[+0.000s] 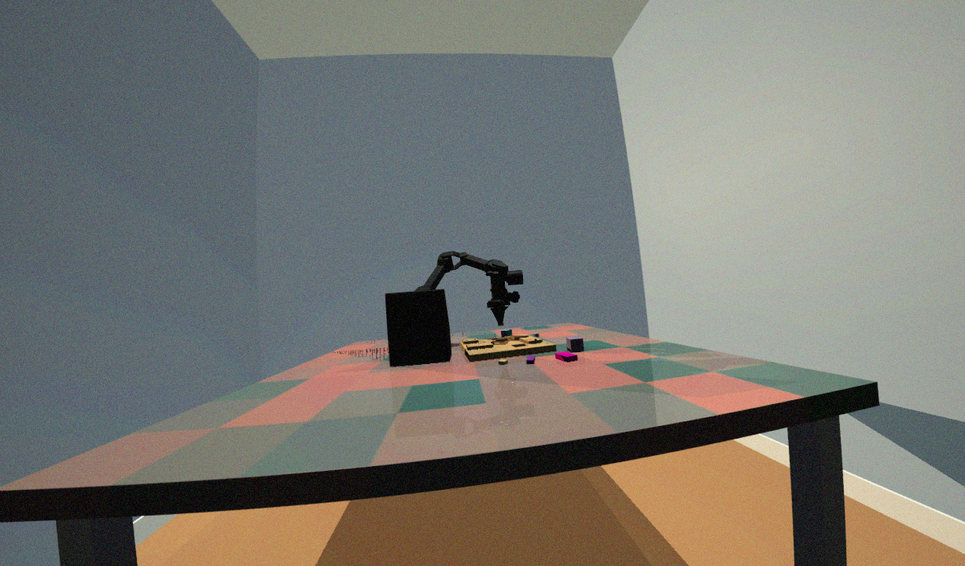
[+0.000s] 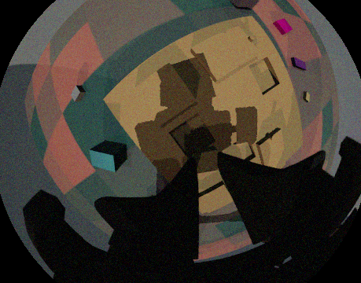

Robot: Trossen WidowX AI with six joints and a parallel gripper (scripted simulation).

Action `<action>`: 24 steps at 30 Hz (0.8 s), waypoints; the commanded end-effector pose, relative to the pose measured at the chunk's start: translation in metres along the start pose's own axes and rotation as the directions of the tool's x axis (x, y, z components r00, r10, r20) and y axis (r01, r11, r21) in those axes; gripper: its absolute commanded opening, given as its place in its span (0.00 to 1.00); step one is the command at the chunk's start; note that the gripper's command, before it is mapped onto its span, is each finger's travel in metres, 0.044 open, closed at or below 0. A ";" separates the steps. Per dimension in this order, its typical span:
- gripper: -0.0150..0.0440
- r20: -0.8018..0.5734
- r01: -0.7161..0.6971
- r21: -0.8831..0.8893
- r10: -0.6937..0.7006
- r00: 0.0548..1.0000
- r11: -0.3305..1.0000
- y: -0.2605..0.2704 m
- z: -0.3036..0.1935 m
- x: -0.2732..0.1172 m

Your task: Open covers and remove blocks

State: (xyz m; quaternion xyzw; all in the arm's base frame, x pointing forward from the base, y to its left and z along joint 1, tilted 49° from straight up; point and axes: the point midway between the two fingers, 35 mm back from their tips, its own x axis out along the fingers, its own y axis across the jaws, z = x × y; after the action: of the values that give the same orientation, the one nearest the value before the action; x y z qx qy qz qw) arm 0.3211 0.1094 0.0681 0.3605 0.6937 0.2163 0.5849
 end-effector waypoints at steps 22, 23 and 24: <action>0.39 0.031 0.028 -0.005 -0.028 0.999 1.000 -0.049 0.023 -0.031; 0.39 0.032 0.029 -0.005 -0.029 0.999 1.000 -0.053 0.025 -0.031; 0.39 0.033 0.031 -0.004 -0.031 0.999 1.000 -0.057 0.026 -0.032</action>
State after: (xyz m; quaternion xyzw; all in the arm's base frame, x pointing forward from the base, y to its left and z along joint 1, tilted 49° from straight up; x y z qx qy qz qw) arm 0.3311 0.0555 0.0509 0.3548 0.6894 0.2056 0.5972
